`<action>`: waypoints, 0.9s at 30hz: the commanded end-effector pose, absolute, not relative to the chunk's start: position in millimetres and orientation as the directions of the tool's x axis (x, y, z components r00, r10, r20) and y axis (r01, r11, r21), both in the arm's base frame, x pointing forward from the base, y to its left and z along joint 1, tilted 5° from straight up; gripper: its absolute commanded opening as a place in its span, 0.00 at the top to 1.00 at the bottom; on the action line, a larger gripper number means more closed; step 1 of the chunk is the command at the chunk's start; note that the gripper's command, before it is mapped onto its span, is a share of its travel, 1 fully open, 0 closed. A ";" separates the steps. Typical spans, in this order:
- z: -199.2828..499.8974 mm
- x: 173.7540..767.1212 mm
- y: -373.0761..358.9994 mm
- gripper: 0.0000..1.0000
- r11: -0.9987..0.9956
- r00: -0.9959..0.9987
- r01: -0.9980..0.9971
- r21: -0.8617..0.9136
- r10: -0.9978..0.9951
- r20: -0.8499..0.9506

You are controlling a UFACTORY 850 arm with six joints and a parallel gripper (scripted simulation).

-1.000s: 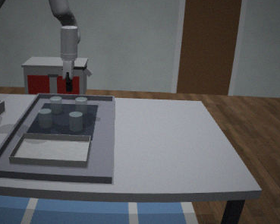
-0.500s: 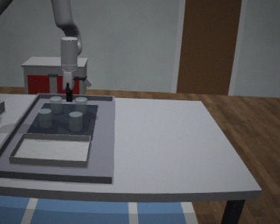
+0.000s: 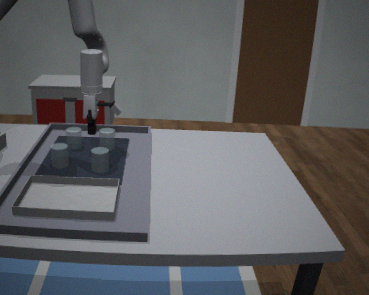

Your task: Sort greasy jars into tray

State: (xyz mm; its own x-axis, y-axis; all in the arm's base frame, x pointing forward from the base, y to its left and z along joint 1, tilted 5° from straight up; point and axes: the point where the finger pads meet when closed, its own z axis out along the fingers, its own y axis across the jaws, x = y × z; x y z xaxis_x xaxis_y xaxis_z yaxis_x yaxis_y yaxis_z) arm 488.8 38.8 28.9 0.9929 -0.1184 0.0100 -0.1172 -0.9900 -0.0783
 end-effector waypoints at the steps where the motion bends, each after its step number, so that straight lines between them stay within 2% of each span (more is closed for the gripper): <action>1: 29.4 490.2 38.7 1.00 -0.990 0.993 -0.117 -0.079 -0.118 0.012; 27: 29.5 493.4 38.4 1.00 -0.990 0.993 -0.117 -0.079 -0.118 0.012</action>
